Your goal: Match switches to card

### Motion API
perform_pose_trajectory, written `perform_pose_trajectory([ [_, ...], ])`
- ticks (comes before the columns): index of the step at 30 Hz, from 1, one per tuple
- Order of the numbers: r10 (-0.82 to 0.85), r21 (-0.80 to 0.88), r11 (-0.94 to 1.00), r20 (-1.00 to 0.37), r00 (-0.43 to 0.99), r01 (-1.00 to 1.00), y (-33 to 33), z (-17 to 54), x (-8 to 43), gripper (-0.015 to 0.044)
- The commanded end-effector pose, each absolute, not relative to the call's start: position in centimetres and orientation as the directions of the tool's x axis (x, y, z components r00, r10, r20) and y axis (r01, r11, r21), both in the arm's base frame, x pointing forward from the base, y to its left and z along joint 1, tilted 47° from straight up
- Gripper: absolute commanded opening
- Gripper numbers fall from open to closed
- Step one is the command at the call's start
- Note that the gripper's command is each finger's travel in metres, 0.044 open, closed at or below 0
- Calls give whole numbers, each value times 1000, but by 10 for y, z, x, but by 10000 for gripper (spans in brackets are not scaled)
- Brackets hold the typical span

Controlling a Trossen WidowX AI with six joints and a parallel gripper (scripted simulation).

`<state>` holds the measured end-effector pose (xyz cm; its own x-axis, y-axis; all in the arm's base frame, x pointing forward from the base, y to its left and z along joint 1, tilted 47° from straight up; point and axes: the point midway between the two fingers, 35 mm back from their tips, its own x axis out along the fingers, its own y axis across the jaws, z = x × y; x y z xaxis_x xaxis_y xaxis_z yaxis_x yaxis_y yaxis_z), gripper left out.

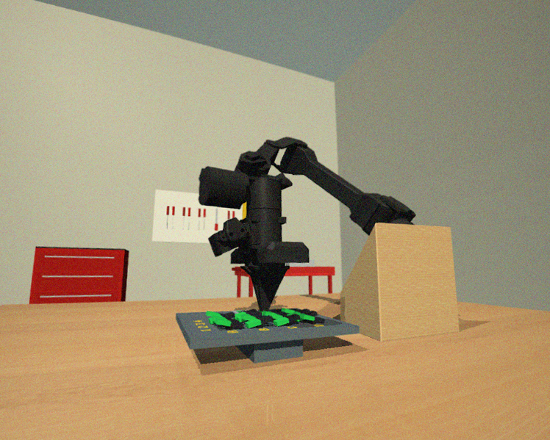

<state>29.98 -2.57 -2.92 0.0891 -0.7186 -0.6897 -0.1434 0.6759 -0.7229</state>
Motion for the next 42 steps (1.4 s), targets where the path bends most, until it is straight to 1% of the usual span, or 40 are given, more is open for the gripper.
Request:
perform_pose_trajectory([
  [1, -721, -725, 673, -687, 89, -146, -27, -30, 300, 0],
  [7, -719, -723, 676, -690, 88, -144, -25, -28, 299, 0],
  [12, -715, -723, 675, -690, 113, -146, 18, 13, 292, 0],
  [16, -715, -723, 675, -690, 114, -146, 20, 14, 290, 0],
  [21, -714, -722, 676, -691, 112, -148, 23, 3, 239, 0],
  [23, -715, -723, 675, -691, 112, -148, 23, 1, 231, 0],
  [27, -714, -722, 675, -691, 114, -149, 21, 0, 231, 0],
  [31, -711, -723, 674, -690, 137, -148, -1, -22, 234, 0],
  [42, -711, -724, 673, -689, 138, -148, -11, -31, 235, 0],
])
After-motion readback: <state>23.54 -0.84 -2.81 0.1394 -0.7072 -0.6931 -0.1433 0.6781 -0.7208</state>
